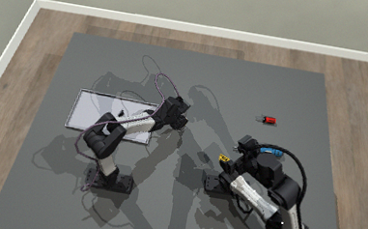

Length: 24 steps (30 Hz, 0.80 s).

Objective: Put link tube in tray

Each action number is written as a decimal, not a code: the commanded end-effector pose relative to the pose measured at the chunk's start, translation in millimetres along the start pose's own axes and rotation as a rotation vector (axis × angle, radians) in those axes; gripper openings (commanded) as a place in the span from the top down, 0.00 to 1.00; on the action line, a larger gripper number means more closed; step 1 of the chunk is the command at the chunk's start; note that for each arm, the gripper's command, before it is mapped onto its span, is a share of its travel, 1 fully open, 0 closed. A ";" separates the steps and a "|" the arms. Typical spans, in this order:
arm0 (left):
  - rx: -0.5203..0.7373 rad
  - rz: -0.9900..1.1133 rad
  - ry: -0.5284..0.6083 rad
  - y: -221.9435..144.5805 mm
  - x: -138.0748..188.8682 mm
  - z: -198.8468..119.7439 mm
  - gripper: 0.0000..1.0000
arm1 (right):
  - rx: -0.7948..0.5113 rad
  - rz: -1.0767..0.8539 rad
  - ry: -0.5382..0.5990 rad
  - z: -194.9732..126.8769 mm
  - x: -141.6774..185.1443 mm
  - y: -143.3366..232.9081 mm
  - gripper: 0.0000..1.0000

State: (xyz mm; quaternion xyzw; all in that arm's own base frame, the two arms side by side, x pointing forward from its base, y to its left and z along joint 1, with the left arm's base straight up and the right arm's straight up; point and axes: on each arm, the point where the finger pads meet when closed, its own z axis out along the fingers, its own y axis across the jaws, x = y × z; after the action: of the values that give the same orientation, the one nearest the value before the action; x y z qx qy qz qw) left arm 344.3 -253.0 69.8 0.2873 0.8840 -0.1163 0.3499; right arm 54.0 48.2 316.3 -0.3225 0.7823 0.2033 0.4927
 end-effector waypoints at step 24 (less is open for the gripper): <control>0.001 0.016 -0.062 1.1 -72.2 -73.4 0.59 | 0.018 0.004 -0.101 9.5 -17.7 1.2 0.00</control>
State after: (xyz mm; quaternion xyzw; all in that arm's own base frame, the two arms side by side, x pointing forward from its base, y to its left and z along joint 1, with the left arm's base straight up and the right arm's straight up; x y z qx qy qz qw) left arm 346.4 -254.5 139.5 0.2861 0.8779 -0.1208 0.3646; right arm 61.2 54.8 319.1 -0.3020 0.7645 0.2126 0.5284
